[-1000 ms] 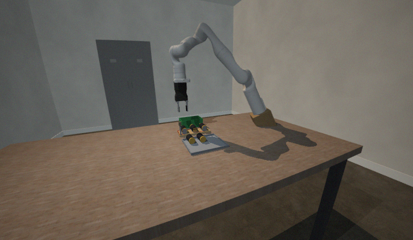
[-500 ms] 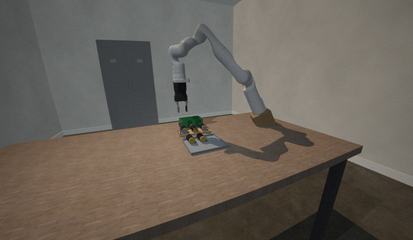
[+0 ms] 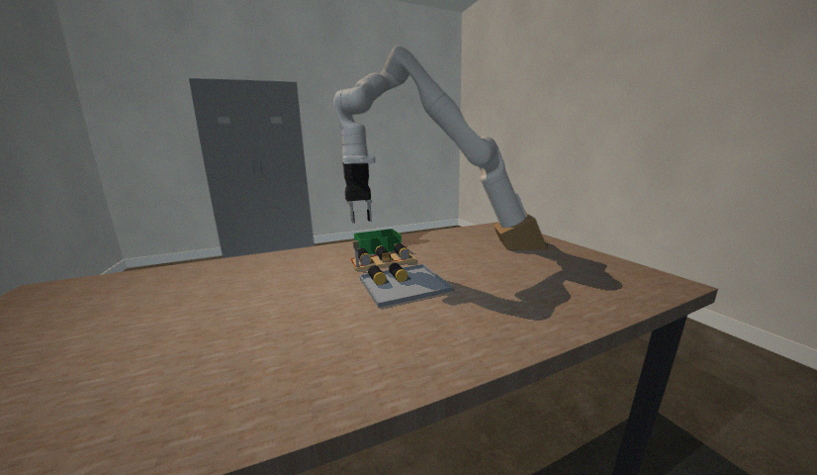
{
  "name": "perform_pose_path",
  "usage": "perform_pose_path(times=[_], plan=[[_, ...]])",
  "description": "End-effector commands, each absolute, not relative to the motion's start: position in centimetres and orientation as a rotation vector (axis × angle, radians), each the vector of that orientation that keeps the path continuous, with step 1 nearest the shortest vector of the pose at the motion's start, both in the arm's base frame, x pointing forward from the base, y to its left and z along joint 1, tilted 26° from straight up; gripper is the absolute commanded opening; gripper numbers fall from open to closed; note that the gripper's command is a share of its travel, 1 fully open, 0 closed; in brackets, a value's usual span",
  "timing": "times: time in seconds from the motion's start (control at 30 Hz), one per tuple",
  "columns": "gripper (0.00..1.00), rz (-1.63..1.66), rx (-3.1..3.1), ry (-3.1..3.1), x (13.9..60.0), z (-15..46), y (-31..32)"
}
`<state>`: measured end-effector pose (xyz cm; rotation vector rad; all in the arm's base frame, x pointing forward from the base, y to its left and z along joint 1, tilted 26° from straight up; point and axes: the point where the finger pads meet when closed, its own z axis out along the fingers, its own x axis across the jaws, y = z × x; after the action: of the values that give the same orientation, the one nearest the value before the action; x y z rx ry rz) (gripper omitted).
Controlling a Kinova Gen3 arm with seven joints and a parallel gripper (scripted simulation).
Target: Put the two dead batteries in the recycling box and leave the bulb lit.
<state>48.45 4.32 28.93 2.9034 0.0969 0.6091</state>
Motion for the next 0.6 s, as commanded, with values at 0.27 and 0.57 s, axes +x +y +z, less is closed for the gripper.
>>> perform_pose_path(times=[0.27,0.57], plan=[[0.9,0.612,2.902,0.096,48.5,29.0,4.3],[0.9,0.612,2.902,0.096,49.3,27.1,4.0]])
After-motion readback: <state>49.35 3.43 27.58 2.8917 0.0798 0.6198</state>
